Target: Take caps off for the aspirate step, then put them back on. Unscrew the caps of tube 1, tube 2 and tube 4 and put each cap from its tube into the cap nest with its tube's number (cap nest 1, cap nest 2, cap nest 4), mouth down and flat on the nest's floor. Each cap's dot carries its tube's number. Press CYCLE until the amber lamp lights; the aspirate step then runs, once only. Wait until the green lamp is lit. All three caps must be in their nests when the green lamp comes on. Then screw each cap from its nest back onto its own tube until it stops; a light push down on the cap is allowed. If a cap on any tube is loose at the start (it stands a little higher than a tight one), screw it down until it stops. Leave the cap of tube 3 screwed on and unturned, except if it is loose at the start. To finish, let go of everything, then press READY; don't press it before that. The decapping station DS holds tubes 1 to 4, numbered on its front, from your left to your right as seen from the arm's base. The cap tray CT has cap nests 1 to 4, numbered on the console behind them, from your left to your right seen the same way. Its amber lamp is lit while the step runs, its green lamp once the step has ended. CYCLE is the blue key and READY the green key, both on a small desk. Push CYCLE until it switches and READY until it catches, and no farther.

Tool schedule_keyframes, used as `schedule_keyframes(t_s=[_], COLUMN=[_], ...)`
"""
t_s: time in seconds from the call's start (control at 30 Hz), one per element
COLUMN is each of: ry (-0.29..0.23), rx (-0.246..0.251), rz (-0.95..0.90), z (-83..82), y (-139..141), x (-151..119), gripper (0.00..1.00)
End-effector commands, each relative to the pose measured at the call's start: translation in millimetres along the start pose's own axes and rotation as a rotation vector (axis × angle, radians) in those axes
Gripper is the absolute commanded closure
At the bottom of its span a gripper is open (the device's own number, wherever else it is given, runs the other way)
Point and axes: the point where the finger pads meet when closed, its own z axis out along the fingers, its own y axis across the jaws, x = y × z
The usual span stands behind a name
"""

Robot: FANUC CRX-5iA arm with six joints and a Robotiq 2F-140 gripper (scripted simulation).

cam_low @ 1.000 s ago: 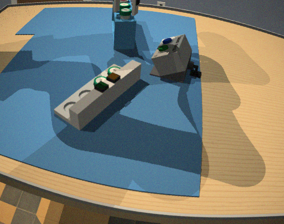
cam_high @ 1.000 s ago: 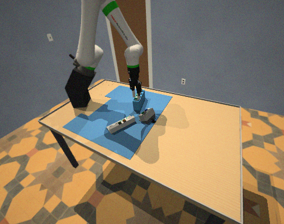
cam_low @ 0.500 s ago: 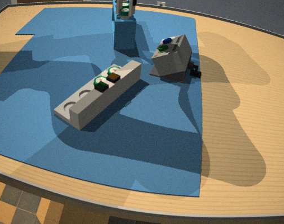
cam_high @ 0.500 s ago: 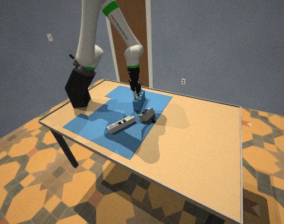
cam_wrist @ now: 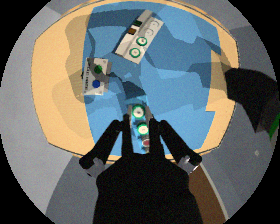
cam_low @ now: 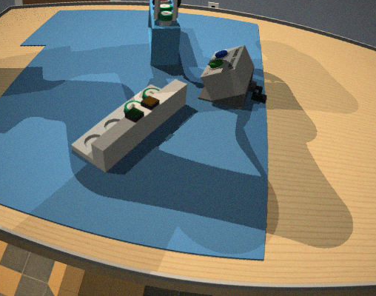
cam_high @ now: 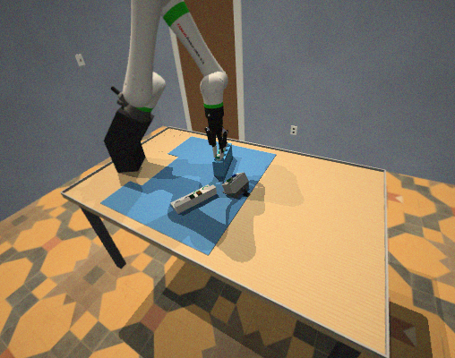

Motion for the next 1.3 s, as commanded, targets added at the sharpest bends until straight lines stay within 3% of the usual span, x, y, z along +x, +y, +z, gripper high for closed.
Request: schedule_keyframes(t_s=[0.0, 0.43, 0.67, 0.7, 1.1, 1.27], ry=[-0.018, -0.018, -0.018, -0.018, -0.018, -0.018], rx=[-0.002, 0.003, 0.003, 0.003, 0.003, 0.000], rz=[-0.150, -0.797, -0.797, -0.797, -0.797, -0.469], z=[-0.2, -0.5, -0.5, -0.5, -0.5, -0.4], y=[-0.3, -0.3, -0.3, -0.3, -0.3, -0.3], x=[0.5, 0.5, 0.5, 0.5, 0.5, 0.5], gripper=[1.00, 1.00, 1.00, 0.65, 0.65, 0.65])
